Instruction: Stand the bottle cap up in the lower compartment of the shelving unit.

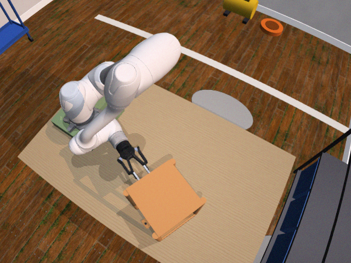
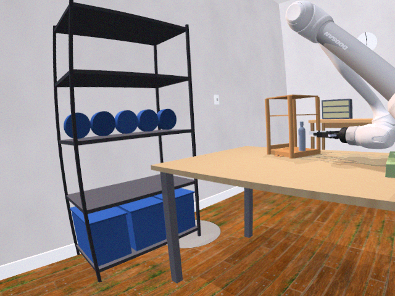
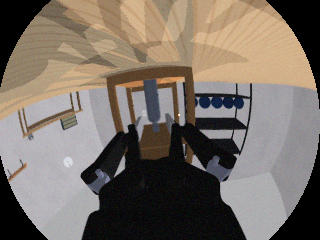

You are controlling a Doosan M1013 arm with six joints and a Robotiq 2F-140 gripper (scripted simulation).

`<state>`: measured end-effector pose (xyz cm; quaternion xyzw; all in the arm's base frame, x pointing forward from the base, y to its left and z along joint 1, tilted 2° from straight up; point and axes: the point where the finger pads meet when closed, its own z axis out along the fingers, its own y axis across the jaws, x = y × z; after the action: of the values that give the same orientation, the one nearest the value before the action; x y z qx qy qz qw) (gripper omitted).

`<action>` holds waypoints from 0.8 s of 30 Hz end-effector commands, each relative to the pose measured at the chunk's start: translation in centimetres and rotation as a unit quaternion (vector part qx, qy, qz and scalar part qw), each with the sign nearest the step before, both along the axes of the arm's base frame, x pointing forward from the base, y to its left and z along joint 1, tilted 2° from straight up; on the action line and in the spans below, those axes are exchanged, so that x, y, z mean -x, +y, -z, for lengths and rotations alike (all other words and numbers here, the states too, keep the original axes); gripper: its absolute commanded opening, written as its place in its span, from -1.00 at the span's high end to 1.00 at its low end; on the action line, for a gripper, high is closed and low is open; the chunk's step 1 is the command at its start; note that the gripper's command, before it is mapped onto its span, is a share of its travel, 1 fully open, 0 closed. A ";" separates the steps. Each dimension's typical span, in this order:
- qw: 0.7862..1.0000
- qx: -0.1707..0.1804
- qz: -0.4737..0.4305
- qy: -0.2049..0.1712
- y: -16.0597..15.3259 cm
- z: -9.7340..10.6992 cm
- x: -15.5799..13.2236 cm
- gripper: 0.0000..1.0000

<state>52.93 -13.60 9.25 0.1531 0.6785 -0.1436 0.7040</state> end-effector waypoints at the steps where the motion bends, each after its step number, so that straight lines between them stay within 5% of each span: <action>1: 1.000 0.000 0.000 0.000 0.3 0.0 0.6 0.29; 24: 1.000 0.000 0.000 0.000 0.8 0.0 1.7 0.29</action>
<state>51.26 -12.85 9.23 0.1533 0.6783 -0.1436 0.7041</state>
